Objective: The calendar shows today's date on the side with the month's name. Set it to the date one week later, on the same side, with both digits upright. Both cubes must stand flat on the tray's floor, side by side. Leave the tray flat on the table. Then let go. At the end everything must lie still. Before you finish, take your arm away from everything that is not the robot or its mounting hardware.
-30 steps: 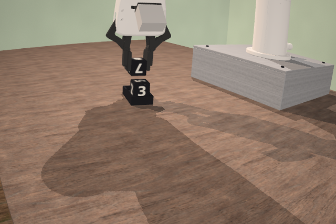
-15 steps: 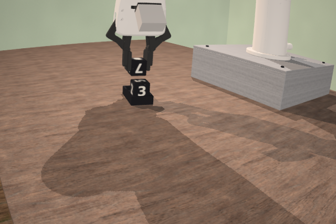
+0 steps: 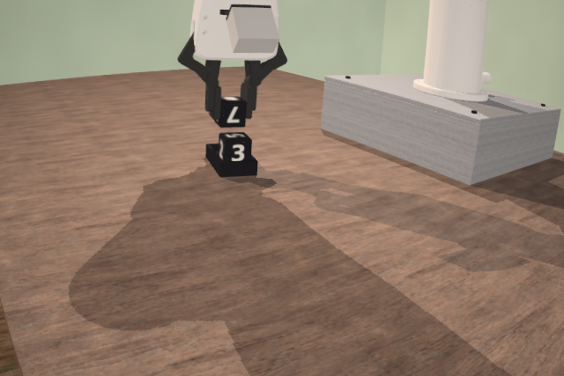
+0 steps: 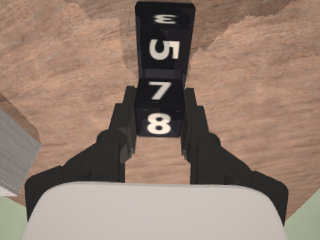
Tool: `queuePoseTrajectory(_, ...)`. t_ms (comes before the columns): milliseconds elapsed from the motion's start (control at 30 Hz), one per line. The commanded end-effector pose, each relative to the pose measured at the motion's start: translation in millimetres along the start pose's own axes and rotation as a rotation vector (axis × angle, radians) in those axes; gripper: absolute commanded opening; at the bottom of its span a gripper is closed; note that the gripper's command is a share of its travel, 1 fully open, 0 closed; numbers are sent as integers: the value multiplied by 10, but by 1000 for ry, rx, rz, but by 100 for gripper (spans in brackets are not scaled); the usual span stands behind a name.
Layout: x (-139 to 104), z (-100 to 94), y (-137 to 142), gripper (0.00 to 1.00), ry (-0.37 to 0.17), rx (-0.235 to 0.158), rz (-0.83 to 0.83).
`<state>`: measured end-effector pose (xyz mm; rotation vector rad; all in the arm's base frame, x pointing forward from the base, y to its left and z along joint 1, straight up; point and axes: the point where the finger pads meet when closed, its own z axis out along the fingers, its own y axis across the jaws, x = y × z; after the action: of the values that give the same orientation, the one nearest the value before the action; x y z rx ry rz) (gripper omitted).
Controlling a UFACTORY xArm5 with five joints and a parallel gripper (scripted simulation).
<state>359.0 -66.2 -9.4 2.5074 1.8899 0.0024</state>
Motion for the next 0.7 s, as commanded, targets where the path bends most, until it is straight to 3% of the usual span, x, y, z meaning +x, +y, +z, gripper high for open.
queuePoseTrajectory(0, 1, -8, 12, 29, 0, -3, 0)
queuePoseTrajectory(667, 1, -7, 12, 29, 0, -3, 0)
